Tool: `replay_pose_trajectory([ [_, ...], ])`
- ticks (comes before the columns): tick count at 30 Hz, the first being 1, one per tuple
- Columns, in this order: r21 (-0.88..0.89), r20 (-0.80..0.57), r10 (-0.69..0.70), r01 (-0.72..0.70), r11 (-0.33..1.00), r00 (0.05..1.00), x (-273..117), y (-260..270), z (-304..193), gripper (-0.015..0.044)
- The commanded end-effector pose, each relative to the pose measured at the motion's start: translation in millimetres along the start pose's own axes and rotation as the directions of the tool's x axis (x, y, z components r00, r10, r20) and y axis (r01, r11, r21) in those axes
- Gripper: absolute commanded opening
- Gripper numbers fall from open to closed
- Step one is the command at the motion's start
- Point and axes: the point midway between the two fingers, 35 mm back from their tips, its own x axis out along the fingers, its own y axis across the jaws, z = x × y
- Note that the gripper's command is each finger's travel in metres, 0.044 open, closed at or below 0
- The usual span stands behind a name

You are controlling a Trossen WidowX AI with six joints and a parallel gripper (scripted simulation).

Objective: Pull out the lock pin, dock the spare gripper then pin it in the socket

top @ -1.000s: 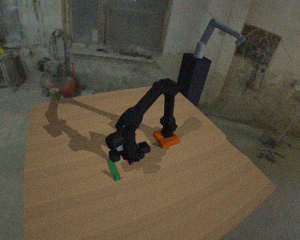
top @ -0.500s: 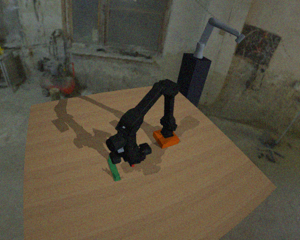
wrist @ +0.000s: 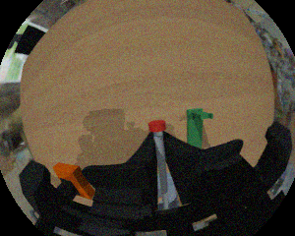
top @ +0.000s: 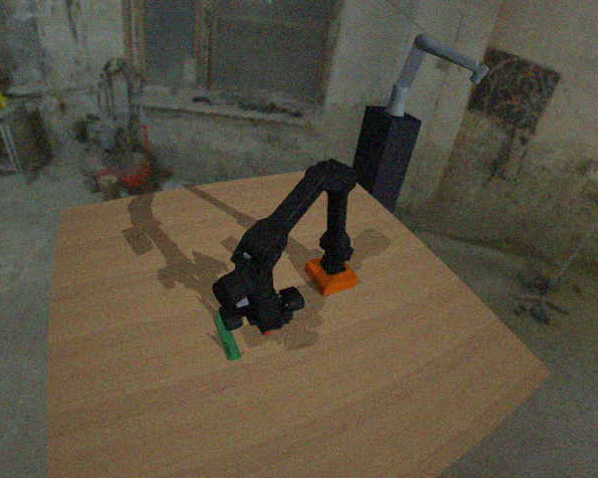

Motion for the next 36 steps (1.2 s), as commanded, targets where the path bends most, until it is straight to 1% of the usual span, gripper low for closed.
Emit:
replay_pose_trajectory([
  [1, 0.004, 0.000, -0.005, 0.005, 1.000, 1.000, -5, -1, 1, 0.0000],
  [13, 0.005, -0.009, 0.018, -0.018, 1.000, 1.000, -23, 4, 3, 0.0000],
  [15, 0.007, -0.012, 0.025, -0.025, 1.000, 1.000, -18, 5, 1, 0.0000],
  [21, 0.007, -0.012, 0.025, -0.025, 1.000, 1.000, -18, 5, 1, 0.0000],
  [36, 0.028, -0.005, 0.023, -0.023, 0.999, 1.000, -23, -33, 26, 0.0000],
])
